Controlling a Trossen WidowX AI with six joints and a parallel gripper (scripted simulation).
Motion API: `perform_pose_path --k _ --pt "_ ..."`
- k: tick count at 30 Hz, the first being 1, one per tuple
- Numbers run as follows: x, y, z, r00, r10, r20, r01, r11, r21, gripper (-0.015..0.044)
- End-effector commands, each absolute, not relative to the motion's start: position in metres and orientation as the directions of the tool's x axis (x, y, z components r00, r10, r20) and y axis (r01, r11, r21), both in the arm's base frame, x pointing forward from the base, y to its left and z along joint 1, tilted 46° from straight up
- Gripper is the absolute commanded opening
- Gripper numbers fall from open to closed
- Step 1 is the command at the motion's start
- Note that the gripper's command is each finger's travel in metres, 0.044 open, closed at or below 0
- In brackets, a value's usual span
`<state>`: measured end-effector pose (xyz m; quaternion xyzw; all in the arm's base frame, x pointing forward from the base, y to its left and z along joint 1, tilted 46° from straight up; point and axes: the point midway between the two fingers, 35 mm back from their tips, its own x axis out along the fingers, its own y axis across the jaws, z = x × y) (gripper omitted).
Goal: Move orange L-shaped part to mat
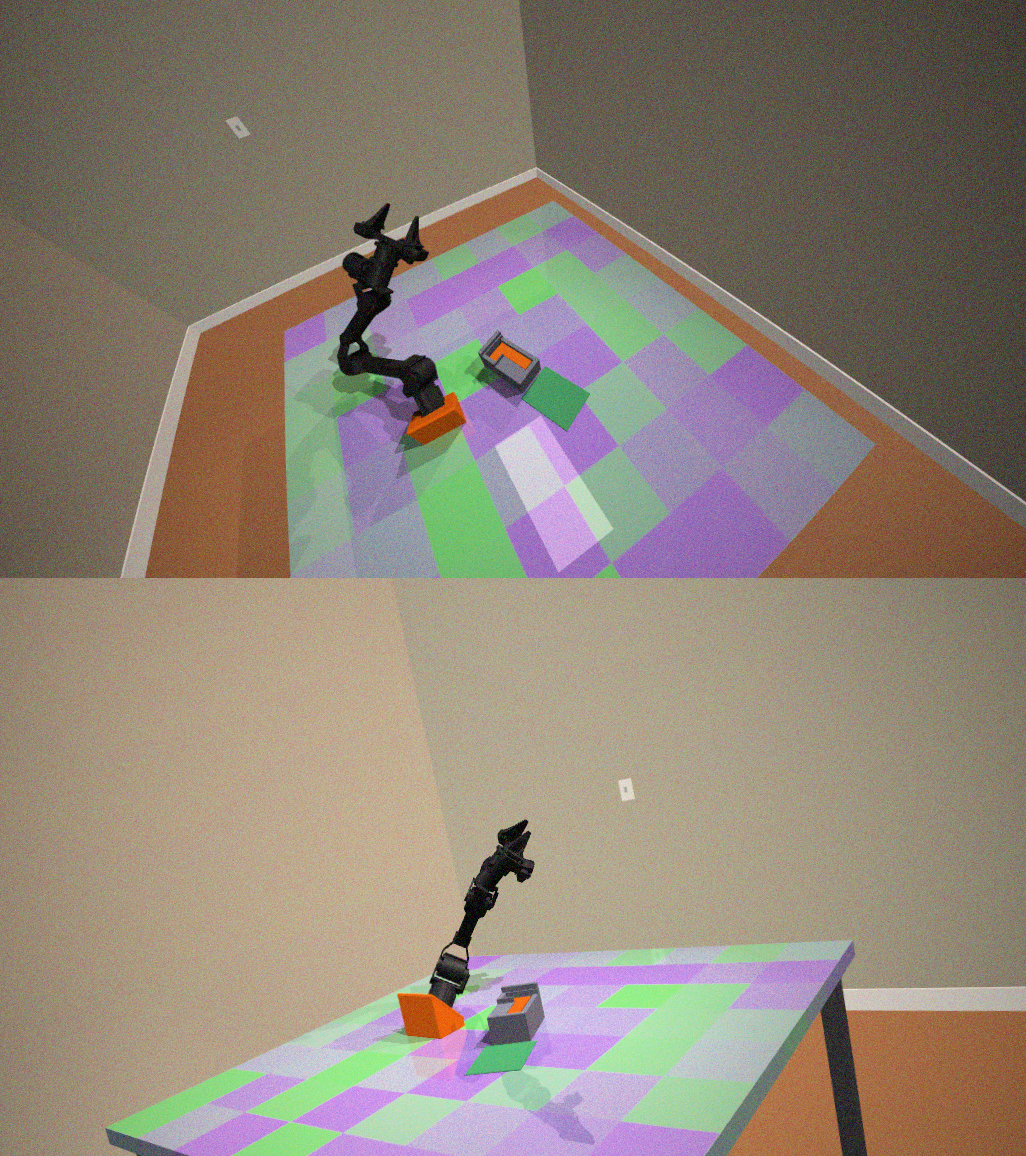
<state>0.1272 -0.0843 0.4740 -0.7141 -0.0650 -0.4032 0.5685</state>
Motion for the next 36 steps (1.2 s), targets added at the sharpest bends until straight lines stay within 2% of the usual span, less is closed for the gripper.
perform_pose_path --k 1,5,8,12,17,21,25,30,32,36 --pt "0.129 -0.085 0.473 0.671 -0.368 0.644 0.548 -0.34 -0.765 0.0374" --pt "0.156 -0.108 0.452 0.756 -0.417 0.505 0.458 -0.214 -0.863 0.0269" --pt "0.193 -0.136 0.41 0.853 -0.451 0.261 0.29 -0.006 -0.957 0.019" --pt "0.231 -0.158 0.341 0.905 -0.412 -0.106 0.025 0.299 -0.954 0.018" --pt "0.251 -0.156 0.25 0.821 -0.205 -0.533 -0.296 0.646 -0.704 0.018" --pt "0.248 -0.136 0.195 0.658 0.041 -0.752 -0.459 0.813 -0.357 0.018" --pt "0.234 -0.107 0.16 0.446 0.319 -0.836 -0.507 0.86 0.058 0.018" --pt "0.215 -0.072 0.15 0.192 0.633 -0.75 -0.389 0.751 0.534 0.018" --pt "0.213 -0.068 0.15 0.161 0.67 -0.724 -0.36 0.723 0.589 0.018" --pt "0.213 -0.068 0.15 0.161 0.67 -0.724 -0.36 0.723 0.589 0.018"
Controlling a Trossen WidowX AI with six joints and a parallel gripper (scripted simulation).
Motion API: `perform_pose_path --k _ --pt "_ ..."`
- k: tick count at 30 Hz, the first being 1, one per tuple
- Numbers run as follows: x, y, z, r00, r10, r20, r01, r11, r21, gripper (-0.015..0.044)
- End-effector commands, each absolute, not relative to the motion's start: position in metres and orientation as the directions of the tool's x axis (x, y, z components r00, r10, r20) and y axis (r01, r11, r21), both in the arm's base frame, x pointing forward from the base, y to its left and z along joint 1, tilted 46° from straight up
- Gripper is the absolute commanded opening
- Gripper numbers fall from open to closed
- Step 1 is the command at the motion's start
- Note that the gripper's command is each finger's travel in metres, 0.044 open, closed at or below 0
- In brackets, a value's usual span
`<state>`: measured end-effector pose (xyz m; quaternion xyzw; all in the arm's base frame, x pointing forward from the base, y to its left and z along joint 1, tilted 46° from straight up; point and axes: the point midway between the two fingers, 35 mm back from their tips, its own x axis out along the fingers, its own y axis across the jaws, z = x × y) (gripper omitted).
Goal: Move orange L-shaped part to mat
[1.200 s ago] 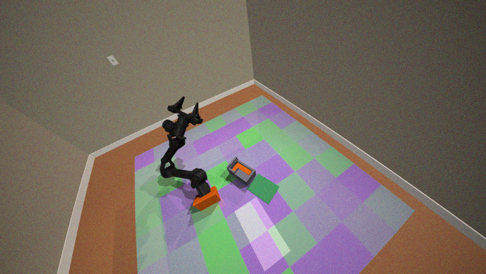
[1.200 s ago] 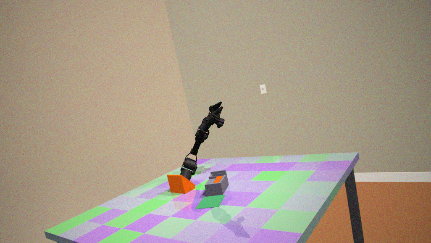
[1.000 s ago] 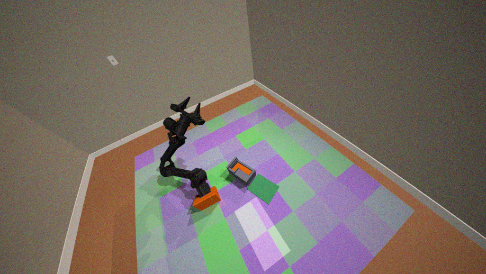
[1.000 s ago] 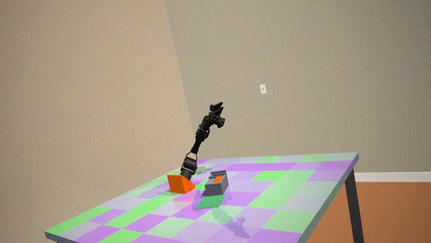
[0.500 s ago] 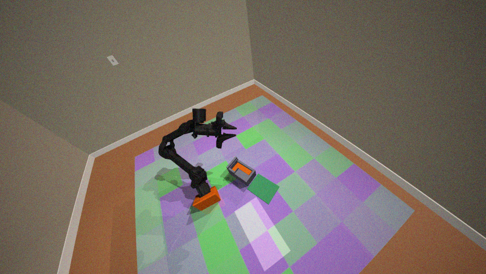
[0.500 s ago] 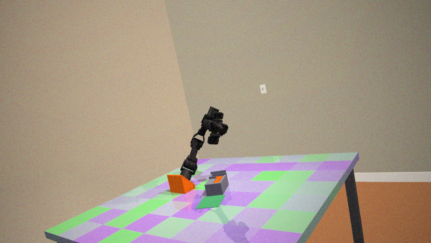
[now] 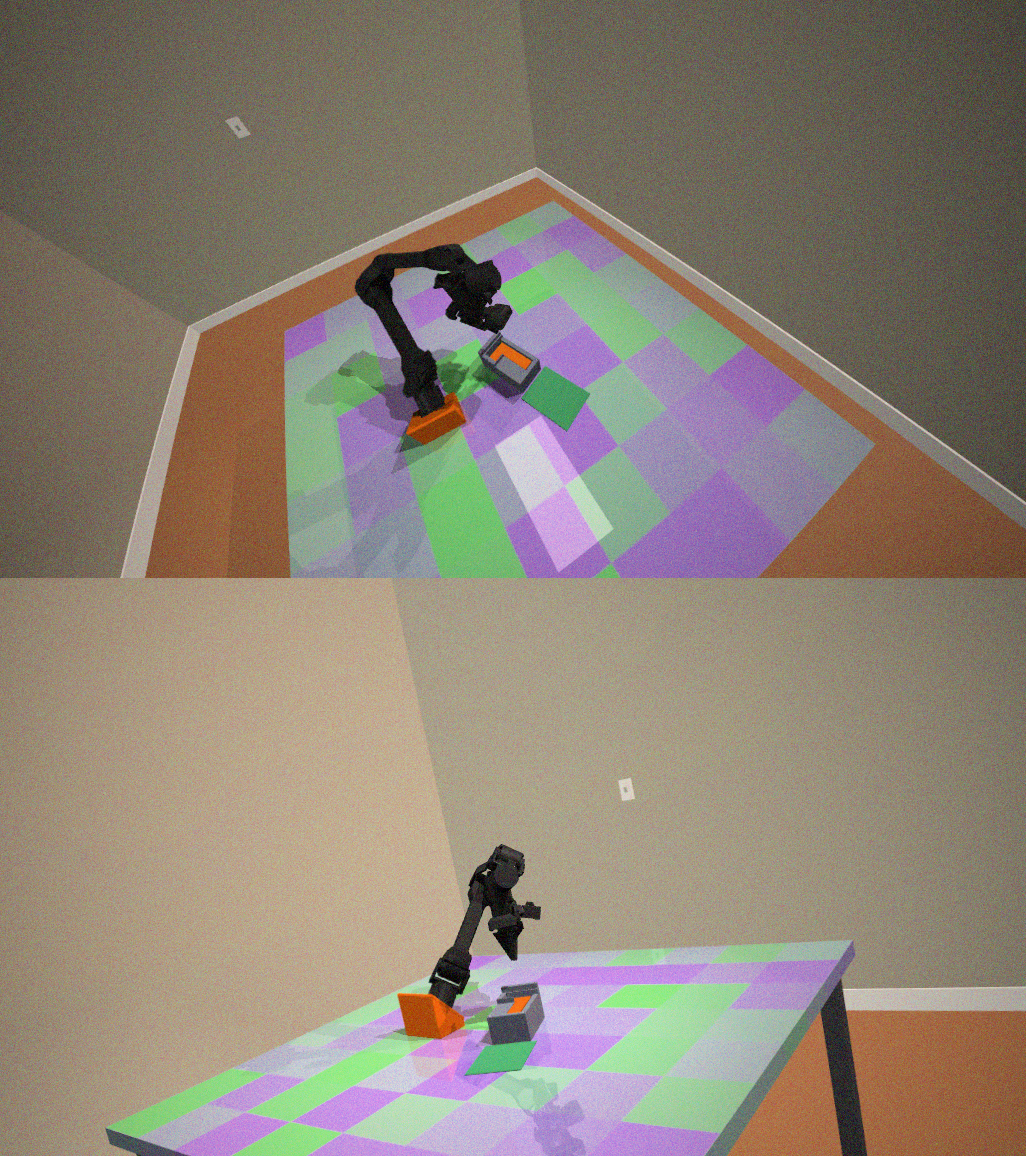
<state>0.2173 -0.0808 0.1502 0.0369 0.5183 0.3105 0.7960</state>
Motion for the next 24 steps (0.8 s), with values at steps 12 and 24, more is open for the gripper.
perform_pose_path --k 12,24 --pt "0.22 -0.048 0.128 0.144 0.686 -0.714 -0.351 0.71 0.611 0.018" --pt "0.223 -0.015 0.098 0.116 0.709 -0.695 -0.338 0.686 0.644 0.018"
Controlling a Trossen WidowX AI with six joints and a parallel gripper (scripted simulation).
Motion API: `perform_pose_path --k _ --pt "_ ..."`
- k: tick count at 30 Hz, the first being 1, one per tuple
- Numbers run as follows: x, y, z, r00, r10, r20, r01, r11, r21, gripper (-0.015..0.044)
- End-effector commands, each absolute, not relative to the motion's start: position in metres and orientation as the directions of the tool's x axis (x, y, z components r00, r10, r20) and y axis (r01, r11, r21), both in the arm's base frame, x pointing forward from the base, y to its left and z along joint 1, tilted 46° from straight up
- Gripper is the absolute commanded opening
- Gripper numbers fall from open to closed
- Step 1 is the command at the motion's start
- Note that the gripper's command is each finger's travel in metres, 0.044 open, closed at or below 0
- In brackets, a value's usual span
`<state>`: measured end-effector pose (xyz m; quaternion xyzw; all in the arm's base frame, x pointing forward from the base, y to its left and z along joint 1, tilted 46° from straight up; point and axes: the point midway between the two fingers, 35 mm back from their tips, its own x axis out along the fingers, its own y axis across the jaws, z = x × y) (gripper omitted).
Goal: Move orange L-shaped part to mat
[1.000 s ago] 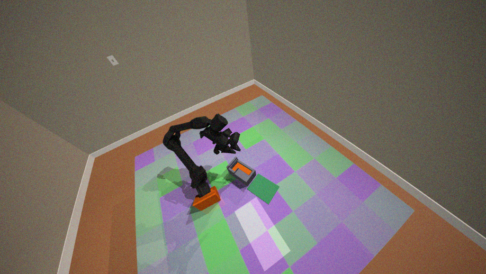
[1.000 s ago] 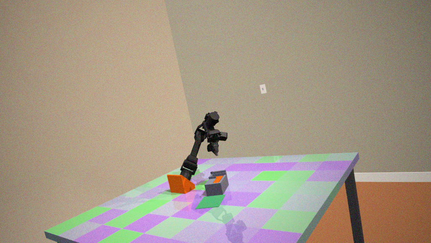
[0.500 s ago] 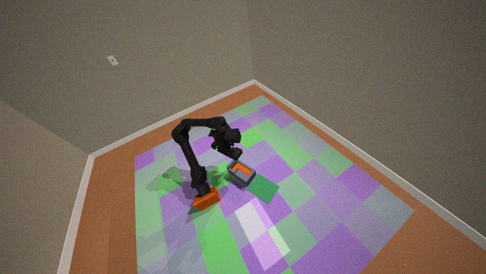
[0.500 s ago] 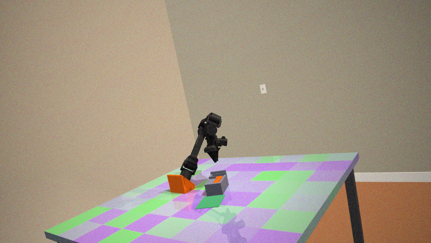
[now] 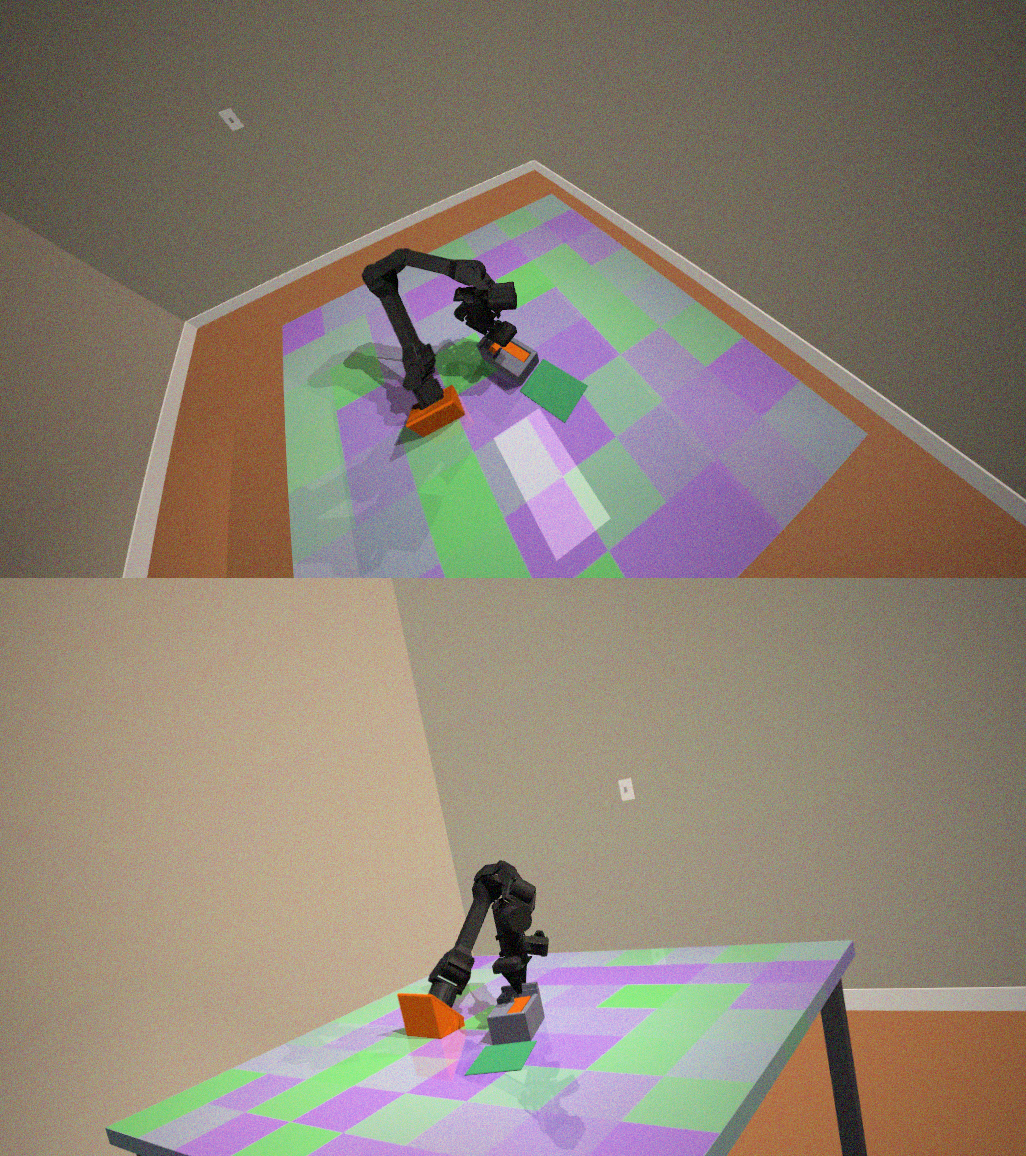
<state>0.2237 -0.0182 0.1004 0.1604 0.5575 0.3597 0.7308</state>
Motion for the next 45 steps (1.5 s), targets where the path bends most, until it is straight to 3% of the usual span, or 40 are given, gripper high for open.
perform_pose_path --k 1,45 --pt "0.223 -0.015 0.097 0.116 0.709 -0.695 -0.338 0.686 0.644 0.018" --pt "0.221 0.008 0.091 0.116 0.71 -0.694 -0.338 0.685 0.645 0.018"
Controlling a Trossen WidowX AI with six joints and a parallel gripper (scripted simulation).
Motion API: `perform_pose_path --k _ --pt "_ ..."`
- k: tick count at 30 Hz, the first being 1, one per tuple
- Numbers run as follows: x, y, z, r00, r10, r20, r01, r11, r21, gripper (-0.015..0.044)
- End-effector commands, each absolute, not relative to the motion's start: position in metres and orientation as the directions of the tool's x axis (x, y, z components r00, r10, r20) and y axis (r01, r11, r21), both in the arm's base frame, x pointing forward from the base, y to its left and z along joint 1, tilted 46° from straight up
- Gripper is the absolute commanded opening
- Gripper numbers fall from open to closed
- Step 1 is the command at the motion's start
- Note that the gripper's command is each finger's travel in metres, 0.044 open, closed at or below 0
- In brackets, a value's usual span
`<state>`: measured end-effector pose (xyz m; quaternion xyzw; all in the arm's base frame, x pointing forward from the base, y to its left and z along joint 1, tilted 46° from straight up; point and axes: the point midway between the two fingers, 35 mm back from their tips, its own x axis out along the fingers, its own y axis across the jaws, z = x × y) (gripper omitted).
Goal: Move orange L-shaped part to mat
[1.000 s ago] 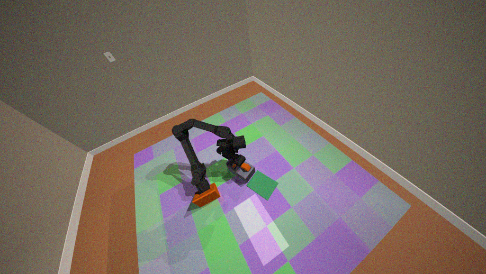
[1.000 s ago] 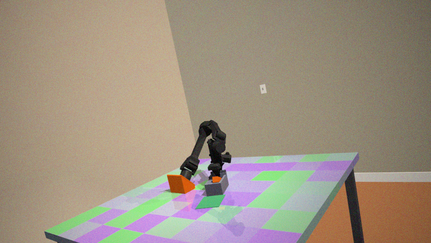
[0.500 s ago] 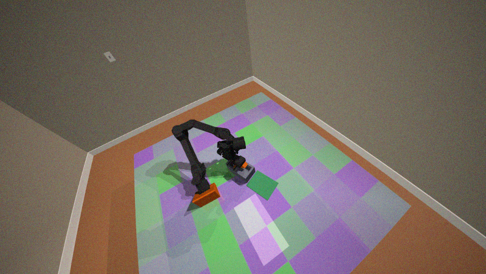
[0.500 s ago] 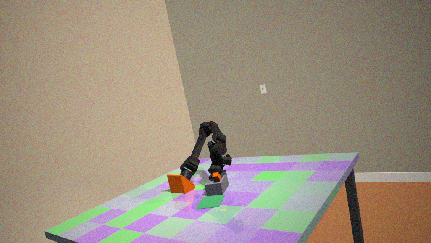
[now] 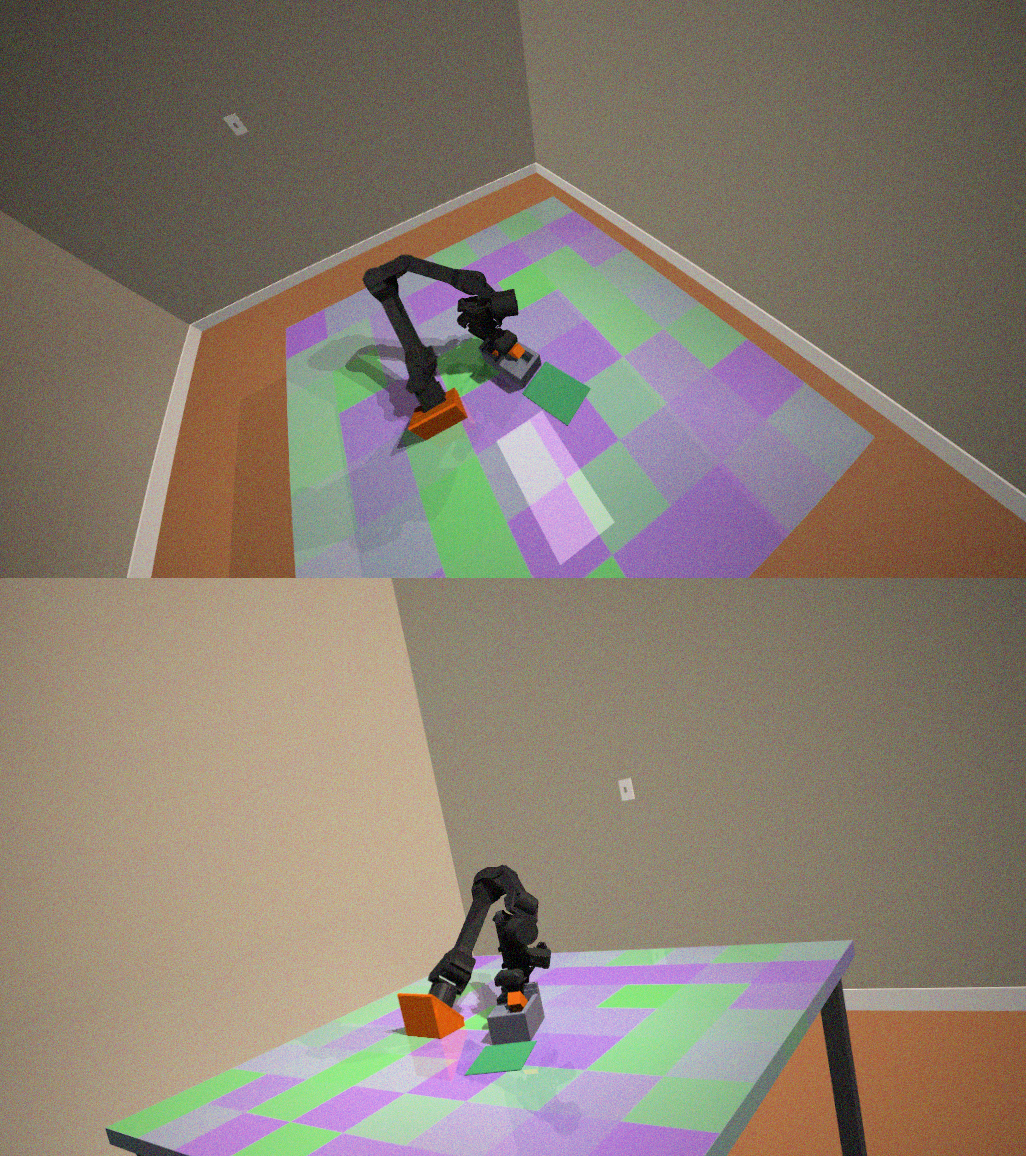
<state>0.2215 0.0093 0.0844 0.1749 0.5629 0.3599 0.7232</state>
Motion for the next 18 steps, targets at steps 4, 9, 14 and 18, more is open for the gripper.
perform_pose_path --k 4,9,14,18 --pt "0.222 0.002 0.095 0.12 0.707 -0.697 -0.34 0.689 0.64 0.018" --pt "0.221 -0.039 0.125 0.147 0.684 -0.715 -0.351 0.712 0.608 0.018" --pt "0.213 -0.068 0.15 0.163 0.672 -0.723 -0.361 0.722 0.59 0.018" --pt "0.214 -0.065 0.149 0.179 0.664 -0.726 -0.355 0.732 0.582 0.018"
